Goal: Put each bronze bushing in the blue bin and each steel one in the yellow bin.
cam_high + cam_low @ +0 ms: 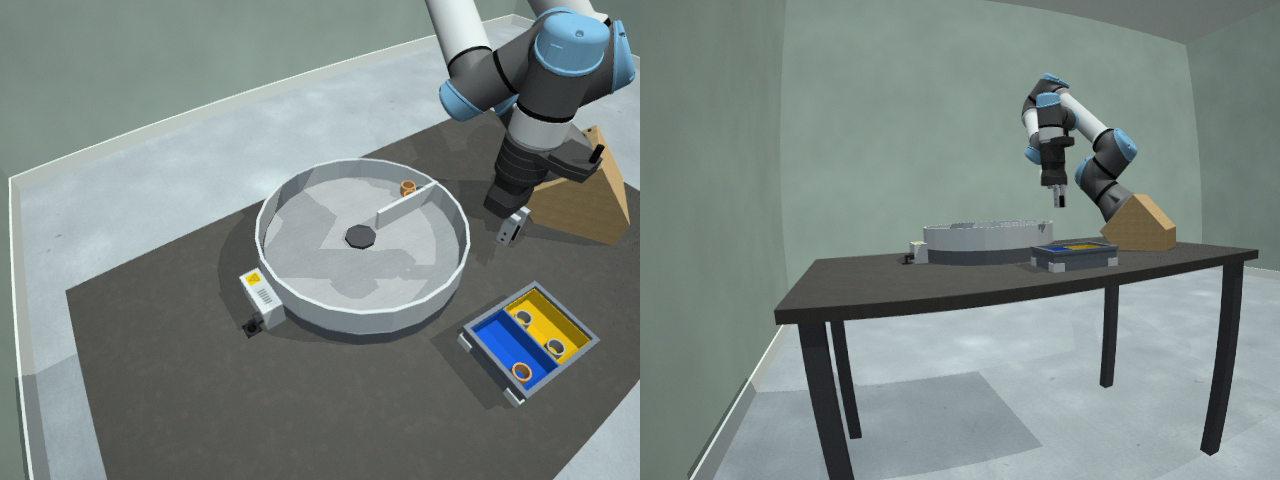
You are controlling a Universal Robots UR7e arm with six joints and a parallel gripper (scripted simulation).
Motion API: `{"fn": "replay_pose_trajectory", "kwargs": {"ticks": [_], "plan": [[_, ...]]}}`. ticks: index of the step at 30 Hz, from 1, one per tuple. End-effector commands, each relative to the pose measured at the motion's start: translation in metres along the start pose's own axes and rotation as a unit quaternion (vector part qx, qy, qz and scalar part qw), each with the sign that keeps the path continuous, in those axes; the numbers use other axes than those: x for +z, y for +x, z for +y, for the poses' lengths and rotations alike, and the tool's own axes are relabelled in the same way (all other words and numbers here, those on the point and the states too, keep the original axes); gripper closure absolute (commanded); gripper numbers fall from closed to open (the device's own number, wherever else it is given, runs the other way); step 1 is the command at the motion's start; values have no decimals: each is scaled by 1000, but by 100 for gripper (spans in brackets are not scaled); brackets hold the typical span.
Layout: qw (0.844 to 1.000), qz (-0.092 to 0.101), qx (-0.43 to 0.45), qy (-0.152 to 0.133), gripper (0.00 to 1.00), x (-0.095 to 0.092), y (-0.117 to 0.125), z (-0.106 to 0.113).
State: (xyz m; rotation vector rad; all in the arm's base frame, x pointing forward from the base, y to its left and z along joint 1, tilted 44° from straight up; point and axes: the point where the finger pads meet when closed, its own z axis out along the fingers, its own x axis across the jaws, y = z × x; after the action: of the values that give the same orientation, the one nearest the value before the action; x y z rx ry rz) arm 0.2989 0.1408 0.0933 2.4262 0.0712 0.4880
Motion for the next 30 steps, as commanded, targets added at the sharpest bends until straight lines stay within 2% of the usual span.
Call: {"fn": "replay_pose_trajectory", "kwargs": {"ticks": [1, 4, 5, 6, 11, 16, 20, 23, 25, 27, 30], "plan": [[1000, 1, 2, 3, 60, 1, -1, 25], [1000, 1, 6, 3, 60, 4, -2, 56], [1000, 1, 7, 3, 60, 4, -2, 58], [1000, 1, 8, 3, 60, 5, -3, 69], [1000, 1, 8, 3, 60, 5, -3, 69], [1000, 0, 15, 3, 60, 10, -5, 120], [1000, 0, 15, 3, 60, 11, -5, 125], [1000, 0, 20, 3, 60, 14, -7, 158], [1000, 0, 20, 3, 60, 14, -7, 158], [1000, 0, 23, 3, 60, 16, -7, 180], [1000, 0, 23, 3, 60, 16, -7, 180]]}}
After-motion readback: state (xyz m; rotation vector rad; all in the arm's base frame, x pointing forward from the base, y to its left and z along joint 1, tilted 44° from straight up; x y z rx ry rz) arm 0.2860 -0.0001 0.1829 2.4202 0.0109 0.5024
